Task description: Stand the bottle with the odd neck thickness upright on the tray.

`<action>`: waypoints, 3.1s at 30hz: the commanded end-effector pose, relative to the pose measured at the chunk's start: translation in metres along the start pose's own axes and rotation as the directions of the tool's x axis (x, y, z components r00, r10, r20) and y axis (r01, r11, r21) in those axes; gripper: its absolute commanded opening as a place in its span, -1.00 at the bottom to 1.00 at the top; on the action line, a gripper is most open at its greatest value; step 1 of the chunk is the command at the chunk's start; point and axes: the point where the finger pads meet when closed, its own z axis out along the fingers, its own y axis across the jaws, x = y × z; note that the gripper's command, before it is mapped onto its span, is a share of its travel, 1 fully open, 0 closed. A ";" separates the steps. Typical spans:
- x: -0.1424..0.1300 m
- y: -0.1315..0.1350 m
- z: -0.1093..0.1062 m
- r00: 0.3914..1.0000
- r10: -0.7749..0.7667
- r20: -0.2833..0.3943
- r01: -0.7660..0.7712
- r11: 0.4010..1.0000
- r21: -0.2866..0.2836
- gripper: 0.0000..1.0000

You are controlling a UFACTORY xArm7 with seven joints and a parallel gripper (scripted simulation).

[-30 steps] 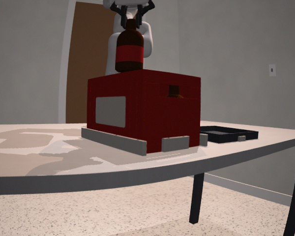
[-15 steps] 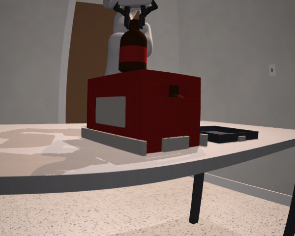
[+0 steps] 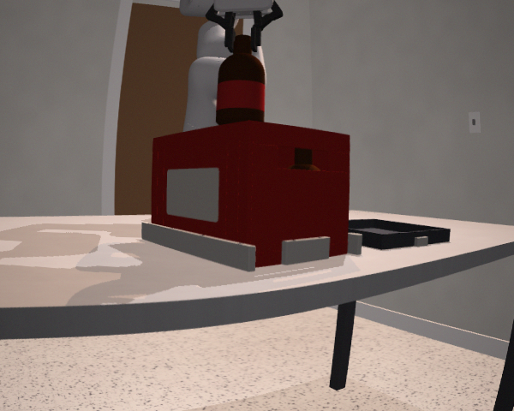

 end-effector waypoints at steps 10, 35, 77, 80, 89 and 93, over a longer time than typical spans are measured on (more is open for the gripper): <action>-0.011 -0.017 -0.001 1.000 0.000 -0.004 0.000 1.000 0.001 -1.00; -0.036 -0.050 -0.001 1.000 0.000 -0.004 0.000 1.000 0.001 -1.00; -0.088 -0.122 -0.001 1.000 0.000 -0.004 0.000 1.000 0.001 -1.00; -0.089 -0.124 -0.001 1.000 0.000 -0.004 0.000 1.000 0.001 -1.00; -0.102 -0.142 -0.001 1.000 0.000 -0.004 0.000 1.000 0.001 -1.00; -0.107 -0.149 -0.001 1.000 0.000 -0.004 0.000 1.000 0.001 -1.00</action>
